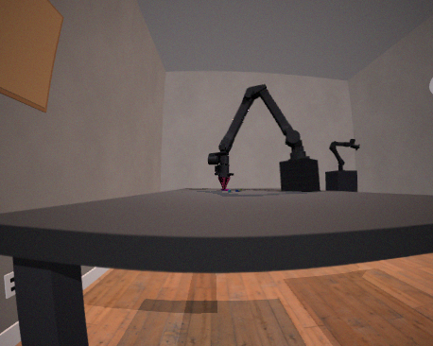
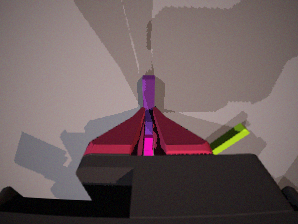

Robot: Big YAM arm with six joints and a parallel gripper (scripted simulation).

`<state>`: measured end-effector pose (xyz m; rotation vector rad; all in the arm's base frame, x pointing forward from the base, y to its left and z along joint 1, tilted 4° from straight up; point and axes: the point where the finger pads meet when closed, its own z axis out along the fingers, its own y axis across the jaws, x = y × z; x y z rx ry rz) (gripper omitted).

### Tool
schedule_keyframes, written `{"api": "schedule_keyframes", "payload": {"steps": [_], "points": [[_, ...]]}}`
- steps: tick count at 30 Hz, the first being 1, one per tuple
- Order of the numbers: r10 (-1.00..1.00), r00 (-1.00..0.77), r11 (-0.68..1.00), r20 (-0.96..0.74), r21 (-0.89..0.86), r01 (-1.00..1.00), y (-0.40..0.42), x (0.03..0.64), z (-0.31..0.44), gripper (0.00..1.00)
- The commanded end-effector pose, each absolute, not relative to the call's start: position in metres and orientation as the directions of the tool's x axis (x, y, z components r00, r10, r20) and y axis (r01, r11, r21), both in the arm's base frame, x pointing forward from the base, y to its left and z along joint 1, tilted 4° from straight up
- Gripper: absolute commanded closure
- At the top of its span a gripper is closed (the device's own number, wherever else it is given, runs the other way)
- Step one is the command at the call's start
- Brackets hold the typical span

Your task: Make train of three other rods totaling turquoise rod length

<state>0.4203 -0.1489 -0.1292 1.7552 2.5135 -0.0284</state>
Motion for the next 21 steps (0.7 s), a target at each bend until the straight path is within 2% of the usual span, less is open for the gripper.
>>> {"api": "schedule_keyframes", "payload": {"steps": [1, 12, 13, 15, 16, 20, 21], "points": [[0.935, -0.345, 0.348, -0.077, 0.030, 0.937, -0.1554, 0.4226, -0.1351, 0.95], [0.935, -0.345, 0.348, -0.077, 0.030, 0.937, -0.1554, 0.4226, -0.1351, 0.95], [0.935, -0.345, 0.348, -0.077, 0.030, 0.937, -0.1554, 0.4226, -0.1351, 0.92], [0.935, -0.345, 0.348, -0.077, 0.030, 0.937, -0.1554, 0.4226, -0.1351, 0.92], [0.935, -0.345, 0.348, -0.077, 0.030, 0.937, -0.1554, 0.4226, -0.1351, 0.88], [0.935, -0.345, 0.348, -0.077, 0.030, 0.937, -0.1554, 0.4226, -0.1351, 0.88], [0.935, -0.345, 0.348, -0.077, 0.030, 0.937, -0.1554, 0.4226, -0.1351, 0.84]]}}
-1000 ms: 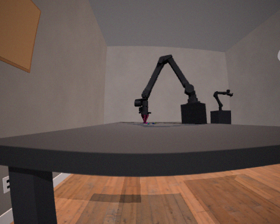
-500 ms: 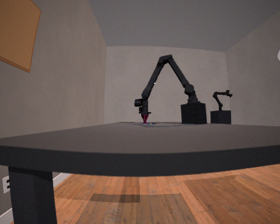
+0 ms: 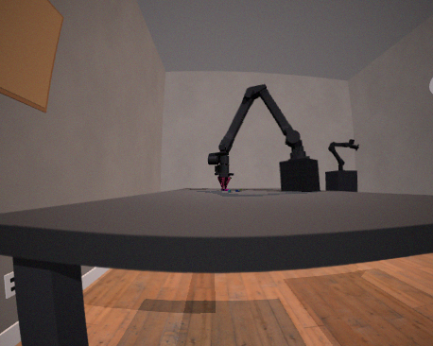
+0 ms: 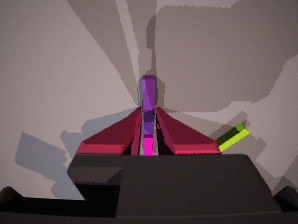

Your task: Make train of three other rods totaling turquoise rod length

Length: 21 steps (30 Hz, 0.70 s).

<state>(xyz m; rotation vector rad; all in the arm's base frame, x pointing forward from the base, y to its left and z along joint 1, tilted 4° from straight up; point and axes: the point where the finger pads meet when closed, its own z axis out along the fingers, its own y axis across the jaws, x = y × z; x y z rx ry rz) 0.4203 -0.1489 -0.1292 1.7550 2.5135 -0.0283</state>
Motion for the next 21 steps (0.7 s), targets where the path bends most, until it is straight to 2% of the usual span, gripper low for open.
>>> {"api": "schedule_keyframes", "payload": {"steps": [1, 5, 6, 21], "points": [[0.935, -0.345, 0.348, -0.077, 0.030, 0.937, -0.1554, 0.4226, -0.1351, 0.84], [0.935, -0.345, 0.348, -0.077, 0.030, 0.937, -0.1554, 0.4226, -0.1351, 0.80], [0.935, -0.345, 0.348, -0.077, 0.030, 0.937, -0.1554, 0.4226, -0.1351, 0.76], [0.935, -0.348, 0.349, -0.061, 0.009, 0.937, -0.1521, 0.4149, -0.1334, 0.76]]}}
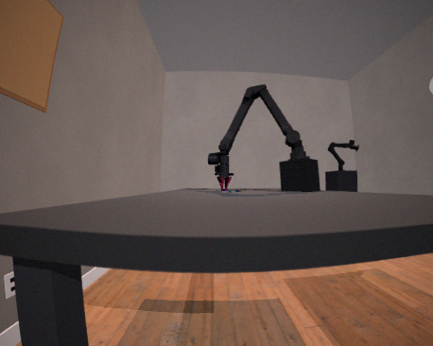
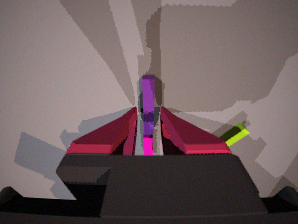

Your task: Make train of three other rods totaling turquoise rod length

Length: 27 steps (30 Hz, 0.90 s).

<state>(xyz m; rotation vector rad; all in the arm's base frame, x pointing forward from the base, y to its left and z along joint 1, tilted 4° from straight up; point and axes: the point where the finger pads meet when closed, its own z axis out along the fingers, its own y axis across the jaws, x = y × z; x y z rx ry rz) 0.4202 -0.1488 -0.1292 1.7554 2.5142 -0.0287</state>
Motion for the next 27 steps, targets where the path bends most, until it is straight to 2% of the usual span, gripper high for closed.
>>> {"api": "schedule_keyframes", "payload": {"steps": [1, 20, 27], "points": [[0.935, -0.347, 0.350, -0.073, 0.025, 0.936, -0.153, 0.419, -0.122, 0.76], [0.935, -0.337, 0.346, -0.108, 0.071, 0.936, -0.149, 0.440, -0.027, 0.76], [0.937, -0.341, 0.344, -0.073, 0.025, 0.939, -0.144, 0.424, -0.041, 0.76]]}}
